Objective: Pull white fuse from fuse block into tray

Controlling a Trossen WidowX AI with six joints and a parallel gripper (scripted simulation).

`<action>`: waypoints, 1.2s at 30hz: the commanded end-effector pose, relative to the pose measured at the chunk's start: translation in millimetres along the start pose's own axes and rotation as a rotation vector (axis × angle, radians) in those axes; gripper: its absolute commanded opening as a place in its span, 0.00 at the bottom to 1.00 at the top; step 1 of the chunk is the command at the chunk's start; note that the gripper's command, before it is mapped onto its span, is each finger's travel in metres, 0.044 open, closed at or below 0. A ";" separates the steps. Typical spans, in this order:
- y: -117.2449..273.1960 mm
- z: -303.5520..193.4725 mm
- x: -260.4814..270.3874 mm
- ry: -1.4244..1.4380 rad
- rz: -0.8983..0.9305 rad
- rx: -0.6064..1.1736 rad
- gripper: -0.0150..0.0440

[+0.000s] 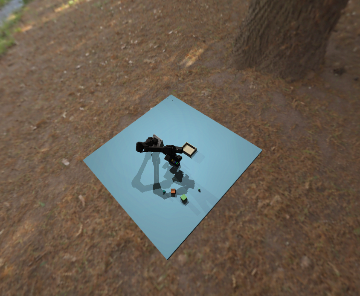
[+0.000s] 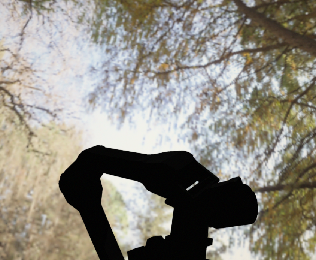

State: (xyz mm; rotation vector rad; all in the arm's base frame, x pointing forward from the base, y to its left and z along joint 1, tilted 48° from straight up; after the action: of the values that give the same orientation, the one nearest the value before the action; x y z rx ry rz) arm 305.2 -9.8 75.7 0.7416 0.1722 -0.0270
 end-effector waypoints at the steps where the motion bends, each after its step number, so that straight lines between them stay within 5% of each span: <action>1: 2.4 -0.2 0.2 -0.006 -0.001 0.004 0.25; 36: 34.8 -30.2 16.8 -0.003 0.003 0.011 0.25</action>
State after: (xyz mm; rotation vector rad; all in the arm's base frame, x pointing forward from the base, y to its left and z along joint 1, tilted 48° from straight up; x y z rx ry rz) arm 316.0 26.0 84.9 0.7488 0.1651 -0.0231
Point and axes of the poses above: the point midway between the two fingers, 35 mm back from their tips, its own y axis back along the fingers, its own x axis across the jaws, z = x × y, the point moved 3 cm from there along y, back along the fingers, and after that the axes turned 7 degrees about y, right-handed, at the moved point
